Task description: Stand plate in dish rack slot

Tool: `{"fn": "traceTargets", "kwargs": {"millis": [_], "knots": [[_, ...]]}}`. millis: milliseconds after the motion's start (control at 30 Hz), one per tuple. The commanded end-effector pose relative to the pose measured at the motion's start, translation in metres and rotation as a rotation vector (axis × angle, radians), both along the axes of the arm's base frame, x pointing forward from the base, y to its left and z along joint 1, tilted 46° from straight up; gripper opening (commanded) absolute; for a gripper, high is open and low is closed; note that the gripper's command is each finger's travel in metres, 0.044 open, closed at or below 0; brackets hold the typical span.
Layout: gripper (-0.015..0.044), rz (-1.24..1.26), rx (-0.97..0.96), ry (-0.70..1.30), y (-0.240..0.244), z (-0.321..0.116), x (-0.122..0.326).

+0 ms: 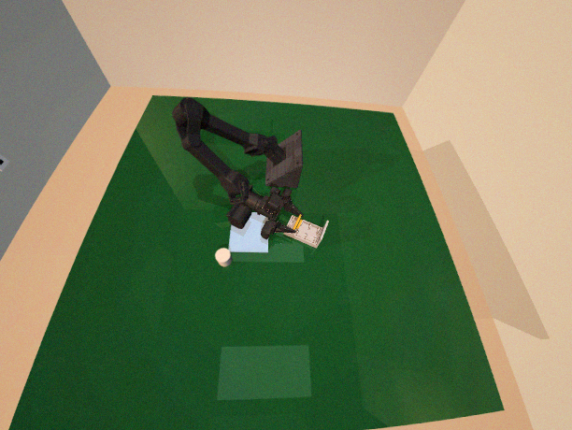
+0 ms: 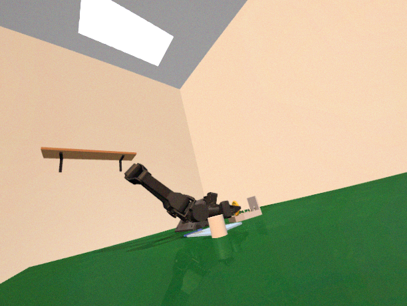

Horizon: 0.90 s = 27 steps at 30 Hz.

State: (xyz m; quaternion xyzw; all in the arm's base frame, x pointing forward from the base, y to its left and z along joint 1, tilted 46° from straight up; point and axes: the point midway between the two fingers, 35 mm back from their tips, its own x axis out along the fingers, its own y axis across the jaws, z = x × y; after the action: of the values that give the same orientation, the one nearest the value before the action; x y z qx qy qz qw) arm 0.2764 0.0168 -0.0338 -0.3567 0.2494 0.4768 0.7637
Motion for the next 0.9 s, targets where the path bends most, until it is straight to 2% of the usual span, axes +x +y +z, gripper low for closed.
{"fn": "traceTargets", "kwargs": {"millis": [0, 500, 867], "knots": [[0.0000, -0.003, 0.000, 0.001, 0.000, 0.001, 0.000], [0.0394, 0.000, 0.000, 0.000, 0.000, 0.000, 0.000], [0.0400, -0.001, -0.002, 0.010, 0.011, 0.011, 0.003]]}}
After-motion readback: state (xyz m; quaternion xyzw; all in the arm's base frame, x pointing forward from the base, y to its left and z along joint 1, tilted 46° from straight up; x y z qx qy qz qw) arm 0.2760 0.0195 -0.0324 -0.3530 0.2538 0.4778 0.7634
